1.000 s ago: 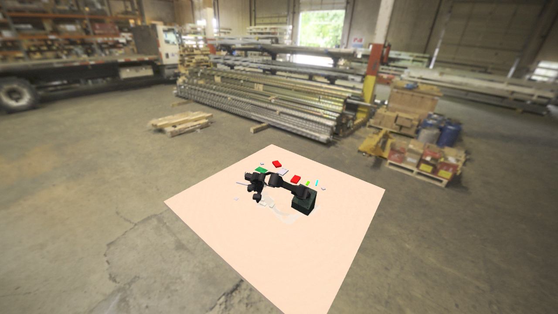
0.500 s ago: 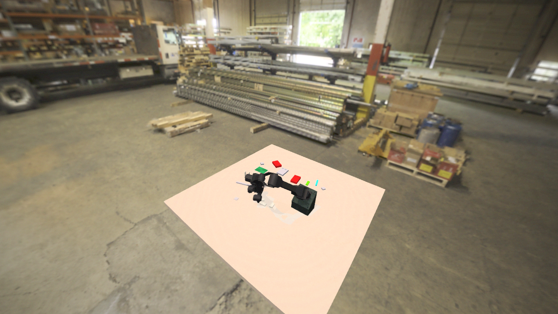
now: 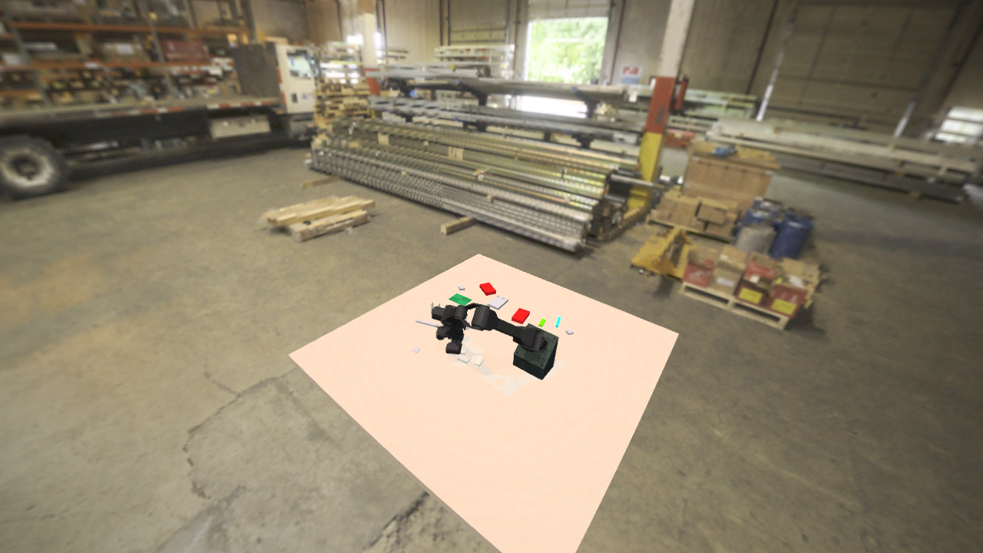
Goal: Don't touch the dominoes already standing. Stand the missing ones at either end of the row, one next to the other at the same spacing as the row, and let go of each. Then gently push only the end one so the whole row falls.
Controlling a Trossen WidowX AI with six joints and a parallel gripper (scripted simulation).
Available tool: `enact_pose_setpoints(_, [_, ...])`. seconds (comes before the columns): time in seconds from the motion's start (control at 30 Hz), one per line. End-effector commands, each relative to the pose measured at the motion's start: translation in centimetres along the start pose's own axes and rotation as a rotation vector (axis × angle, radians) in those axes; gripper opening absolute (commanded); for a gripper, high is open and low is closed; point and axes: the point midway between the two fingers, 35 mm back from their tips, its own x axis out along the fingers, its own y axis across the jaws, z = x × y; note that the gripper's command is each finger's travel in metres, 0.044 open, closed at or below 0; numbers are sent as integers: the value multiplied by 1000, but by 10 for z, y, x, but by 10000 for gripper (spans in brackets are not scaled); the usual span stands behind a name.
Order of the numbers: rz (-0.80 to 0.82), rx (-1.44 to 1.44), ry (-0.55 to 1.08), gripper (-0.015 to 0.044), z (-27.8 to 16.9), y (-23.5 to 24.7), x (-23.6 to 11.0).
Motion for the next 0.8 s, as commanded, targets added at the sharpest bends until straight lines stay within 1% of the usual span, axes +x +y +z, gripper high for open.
enact_pose_setpoints(0.0, [-3, 5, 1, 107, 0, -1, -1])
enact_pose_setpoints(0.07, [-4, 5, 1, 107, 2, -1, -17])
enact_pose_setpoints(0.47, [-9, 5, 5, 107, 23, -1, -152])
enact_pose_setpoints(0.53, [-9, 9, 5, 107, 24, -1, -159])
enact_pose_setpoints(0.7, [-9, 9, 5, 107, 24, -1, -159])
enact_pose_setpoints(0.77, [-10, 50, 5, 107, 28, -4, -160])
